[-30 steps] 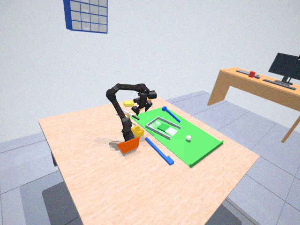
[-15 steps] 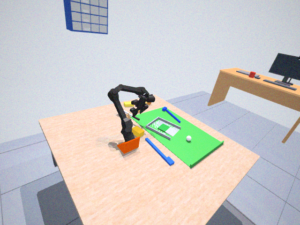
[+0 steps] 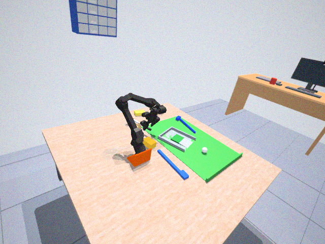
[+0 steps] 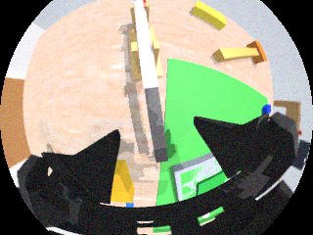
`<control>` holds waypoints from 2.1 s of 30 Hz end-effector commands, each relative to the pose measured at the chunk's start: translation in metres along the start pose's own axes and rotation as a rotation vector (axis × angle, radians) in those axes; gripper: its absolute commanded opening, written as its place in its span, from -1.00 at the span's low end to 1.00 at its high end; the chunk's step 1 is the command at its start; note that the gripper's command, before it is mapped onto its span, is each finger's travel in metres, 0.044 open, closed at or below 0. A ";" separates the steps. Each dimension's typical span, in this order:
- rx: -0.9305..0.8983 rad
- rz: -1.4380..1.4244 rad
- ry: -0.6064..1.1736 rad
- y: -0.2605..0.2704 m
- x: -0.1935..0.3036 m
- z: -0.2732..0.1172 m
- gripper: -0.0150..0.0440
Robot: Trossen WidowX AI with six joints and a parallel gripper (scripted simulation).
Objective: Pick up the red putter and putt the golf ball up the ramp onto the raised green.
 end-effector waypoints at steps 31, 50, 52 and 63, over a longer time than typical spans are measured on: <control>0.003 -0.002 -0.004 -0.001 0.005 0.024 0.02; 0.036 0.059 0.016 -0.004 -0.001 -0.010 -0.49; 0.046 0.079 0.021 -0.004 -0.003 -0.021 -0.49; 0.092 0.174 0.030 0.005 -0.020 -0.072 -0.49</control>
Point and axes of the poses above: the point midway between the two fingers, 35 mm back from their tips, its own z axis out along the fingers, its own y axis across the jaws, x = y × z, the point moved 1 cm from there along -z, back along the fingers, and after that the axes turned 4 degrees about z, right-handed, at the moved point
